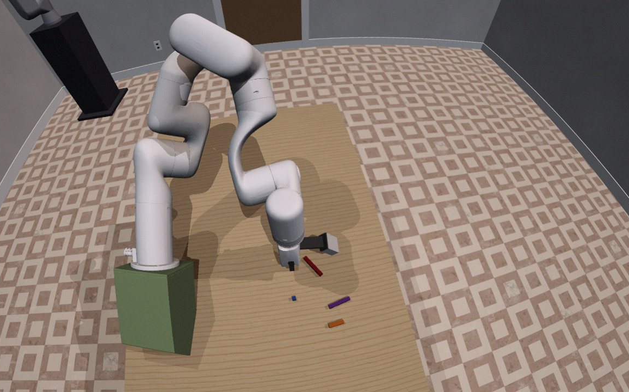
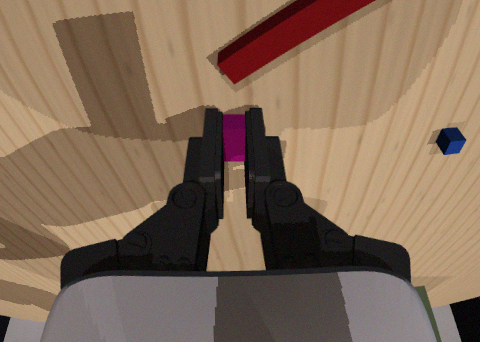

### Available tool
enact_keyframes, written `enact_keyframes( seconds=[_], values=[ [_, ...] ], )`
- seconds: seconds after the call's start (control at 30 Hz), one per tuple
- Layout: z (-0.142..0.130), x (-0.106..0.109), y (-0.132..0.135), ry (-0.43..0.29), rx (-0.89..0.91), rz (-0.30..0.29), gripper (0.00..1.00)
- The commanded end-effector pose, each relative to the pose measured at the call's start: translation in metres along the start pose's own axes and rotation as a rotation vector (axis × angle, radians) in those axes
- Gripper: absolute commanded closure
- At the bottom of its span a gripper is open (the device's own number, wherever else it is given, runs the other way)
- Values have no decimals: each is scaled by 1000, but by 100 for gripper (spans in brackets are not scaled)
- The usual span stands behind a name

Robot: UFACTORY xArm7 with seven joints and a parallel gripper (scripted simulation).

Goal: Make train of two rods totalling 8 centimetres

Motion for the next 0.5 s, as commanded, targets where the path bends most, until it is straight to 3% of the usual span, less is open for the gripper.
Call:
enact_keyframes(
  seconds=[0.0,0.47],
  values=[
    [1,1,1,4,-1,-2,96],
    [1,5,1,4,-1,-2,96]
  ],
)
Point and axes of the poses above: the point where the finger pads meet when closed, its own x axis back along the fingers, its own y axis across the jaws, z = x × y, the point moved 3 cm from there along x, back along the fingers, and after that the axes turned 5 degrees about -x, right-handed, at the moved point
